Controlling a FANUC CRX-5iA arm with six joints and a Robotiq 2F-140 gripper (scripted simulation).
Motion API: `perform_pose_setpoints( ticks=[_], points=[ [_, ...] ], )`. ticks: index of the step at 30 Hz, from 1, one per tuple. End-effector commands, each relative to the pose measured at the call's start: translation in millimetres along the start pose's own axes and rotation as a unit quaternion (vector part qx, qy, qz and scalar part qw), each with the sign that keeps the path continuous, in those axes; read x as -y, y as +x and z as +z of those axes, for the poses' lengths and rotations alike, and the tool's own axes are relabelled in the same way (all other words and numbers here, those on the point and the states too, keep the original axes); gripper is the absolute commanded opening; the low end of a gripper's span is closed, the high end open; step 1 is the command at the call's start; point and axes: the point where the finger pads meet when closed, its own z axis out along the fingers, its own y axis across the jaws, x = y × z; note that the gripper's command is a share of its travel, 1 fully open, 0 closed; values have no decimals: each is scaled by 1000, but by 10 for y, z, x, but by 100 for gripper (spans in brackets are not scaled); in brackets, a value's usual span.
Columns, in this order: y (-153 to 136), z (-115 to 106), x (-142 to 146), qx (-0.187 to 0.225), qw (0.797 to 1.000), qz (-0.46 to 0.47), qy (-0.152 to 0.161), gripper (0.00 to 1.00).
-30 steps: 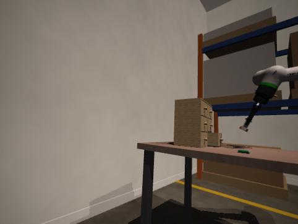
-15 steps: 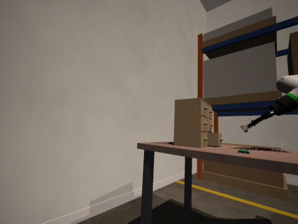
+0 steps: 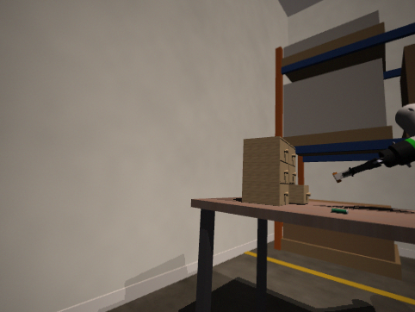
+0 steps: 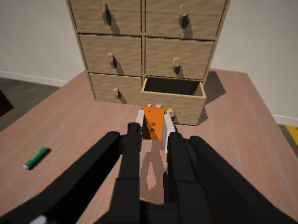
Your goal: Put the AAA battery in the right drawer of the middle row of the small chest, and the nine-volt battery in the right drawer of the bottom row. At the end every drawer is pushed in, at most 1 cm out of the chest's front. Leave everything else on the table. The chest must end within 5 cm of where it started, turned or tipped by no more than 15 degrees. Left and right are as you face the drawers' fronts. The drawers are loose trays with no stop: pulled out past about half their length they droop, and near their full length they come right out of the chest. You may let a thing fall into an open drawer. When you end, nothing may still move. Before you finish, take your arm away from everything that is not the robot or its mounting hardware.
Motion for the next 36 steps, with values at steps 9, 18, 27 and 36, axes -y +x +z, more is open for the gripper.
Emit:
perform_pose_setpoints(
  ticks=[9, 18, 27, 36],
  points=[
    [5, 143, -10, -41, 998, 5, -46, 14],
    [93, 341, -28, -41, 998, 5, -46, 14],
    [219, 622, -54, -41, 998, 5, -46, 14],
    [349, 911, -80, -41, 998, 5, -46, 14]
  ],
)
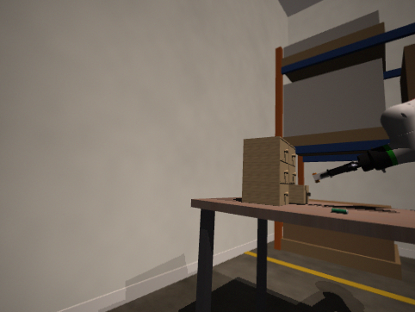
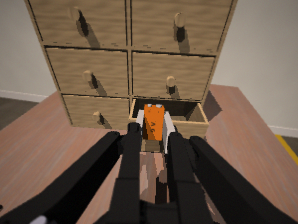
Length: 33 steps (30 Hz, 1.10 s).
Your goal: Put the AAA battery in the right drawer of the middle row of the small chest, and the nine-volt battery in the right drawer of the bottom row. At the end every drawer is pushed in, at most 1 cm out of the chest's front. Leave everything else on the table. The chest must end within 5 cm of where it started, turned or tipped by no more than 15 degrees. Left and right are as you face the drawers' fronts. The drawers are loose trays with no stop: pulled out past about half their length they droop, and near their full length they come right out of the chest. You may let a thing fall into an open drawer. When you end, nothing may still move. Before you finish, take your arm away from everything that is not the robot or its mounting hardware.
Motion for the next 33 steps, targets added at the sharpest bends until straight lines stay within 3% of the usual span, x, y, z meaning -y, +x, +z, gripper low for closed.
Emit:
perform_pose_setpoints(
  ticks=[1, 15, 33],
  points=[
    [48, 151, 5, 0, 1000, 0, 0, 14],
    [217, 626, 9, 0, 1000, 0, 0, 14],
    [276, 793, 10, 0, 1000, 0, 0, 14]
  ],
)
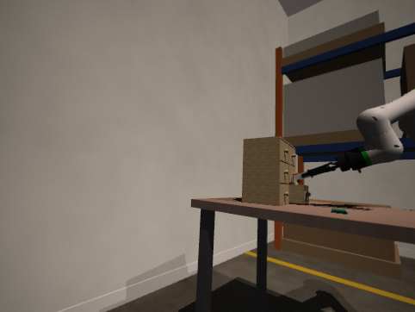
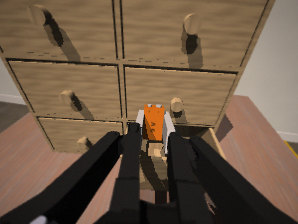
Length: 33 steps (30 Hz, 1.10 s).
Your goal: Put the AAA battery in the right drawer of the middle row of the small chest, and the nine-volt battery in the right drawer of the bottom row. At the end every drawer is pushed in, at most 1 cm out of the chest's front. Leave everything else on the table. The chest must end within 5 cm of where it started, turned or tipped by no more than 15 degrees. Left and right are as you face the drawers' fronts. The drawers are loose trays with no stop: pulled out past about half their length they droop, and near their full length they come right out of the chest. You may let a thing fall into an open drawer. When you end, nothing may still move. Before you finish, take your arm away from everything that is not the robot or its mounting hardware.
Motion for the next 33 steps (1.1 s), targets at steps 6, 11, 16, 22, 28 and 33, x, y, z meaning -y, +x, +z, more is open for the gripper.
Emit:
perform_pose_setpoints(
  ticks=[6, 11, 16, 22, 28, 33],
  points=[
    [6, 11, 1, 0, 1000, 0, 0, 14],
    [6, 11, 1, 0, 1000, 0, 0, 14],
    [6, 11, 1, 0, 1000, 0, 0, 14],
    [6, 11, 1, 0, 1000, 0, 0, 14],
    [6, 11, 1, 0, 1000, 0, 0, 18],
    [6, 11, 1, 0, 1000, 0, 0, 23]
  ],
)
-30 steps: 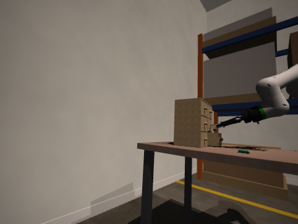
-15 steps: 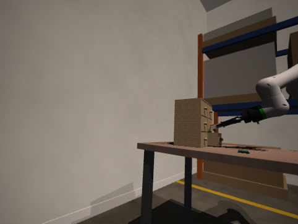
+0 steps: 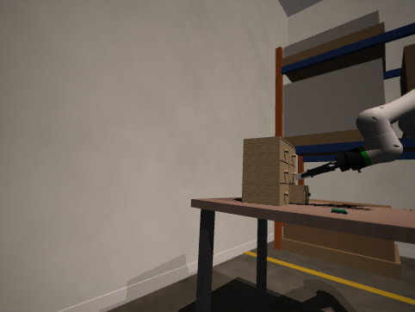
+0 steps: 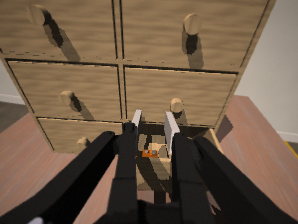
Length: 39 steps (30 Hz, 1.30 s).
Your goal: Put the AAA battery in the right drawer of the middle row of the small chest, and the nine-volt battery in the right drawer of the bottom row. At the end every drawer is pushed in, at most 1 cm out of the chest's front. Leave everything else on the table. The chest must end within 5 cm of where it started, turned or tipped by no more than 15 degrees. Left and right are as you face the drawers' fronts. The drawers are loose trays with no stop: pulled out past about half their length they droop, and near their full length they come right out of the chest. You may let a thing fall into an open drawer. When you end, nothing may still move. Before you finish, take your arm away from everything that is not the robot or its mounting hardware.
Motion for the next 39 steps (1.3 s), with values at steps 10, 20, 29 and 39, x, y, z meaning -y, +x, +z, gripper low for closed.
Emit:
perform_pose_setpoints(
  ticks=[10, 20, 29, 39],
  points=[
    [3, 0, 1, 0, 1000, 0, 0, 100],
    [2, -3, 1, 0, 1000, 0, 0, 100],
    [-44, -157, 1, 0, 1000, 0, 0, 100],
    [-165, -559, 1, 0, 1000, 0, 0, 100]
  ],
)
